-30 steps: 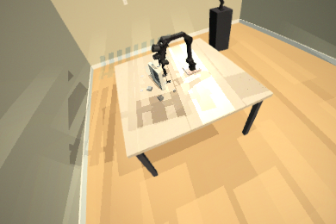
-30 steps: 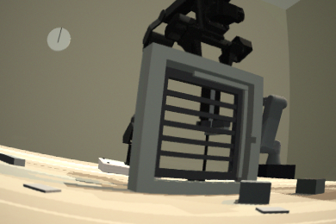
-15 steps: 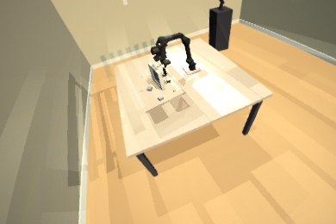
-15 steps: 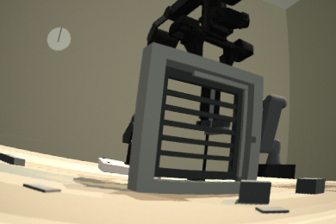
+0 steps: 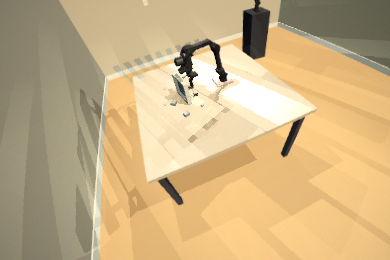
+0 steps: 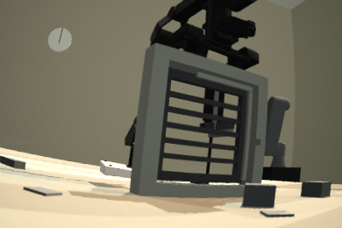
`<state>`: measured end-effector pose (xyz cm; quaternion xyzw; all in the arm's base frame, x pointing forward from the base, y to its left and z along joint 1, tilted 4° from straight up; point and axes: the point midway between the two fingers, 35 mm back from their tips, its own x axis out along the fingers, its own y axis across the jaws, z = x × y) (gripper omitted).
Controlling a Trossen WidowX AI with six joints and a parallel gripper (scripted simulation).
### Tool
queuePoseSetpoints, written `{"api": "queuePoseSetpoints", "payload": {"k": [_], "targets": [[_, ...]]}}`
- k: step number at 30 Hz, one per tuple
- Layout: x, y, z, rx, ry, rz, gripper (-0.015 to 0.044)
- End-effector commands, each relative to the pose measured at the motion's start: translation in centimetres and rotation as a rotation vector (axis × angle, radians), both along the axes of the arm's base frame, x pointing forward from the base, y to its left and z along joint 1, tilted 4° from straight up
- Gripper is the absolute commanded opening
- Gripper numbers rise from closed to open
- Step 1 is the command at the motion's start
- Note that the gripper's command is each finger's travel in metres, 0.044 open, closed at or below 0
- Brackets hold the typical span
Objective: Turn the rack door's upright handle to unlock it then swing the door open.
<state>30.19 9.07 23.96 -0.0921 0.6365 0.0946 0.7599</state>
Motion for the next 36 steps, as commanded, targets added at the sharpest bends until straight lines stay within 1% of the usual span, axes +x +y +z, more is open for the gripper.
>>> {"api": "queuePoseSetpoints", "payload": {"k": [1, 26, 33, 36], "targets": [[0.1, 0.1, -1.0, 0.003, 0.025, 0.008, 0.0290], [0.4, 0.1, -4.8, 0.023, 0.093, 0.033, 0.0290], [0.4, 0.1, -4.8, 0.023, 0.093, 0.033, 0.0106], [0.4, 0.1, -4.8, 0.023, 0.093, 0.033, 0.0086]]}}
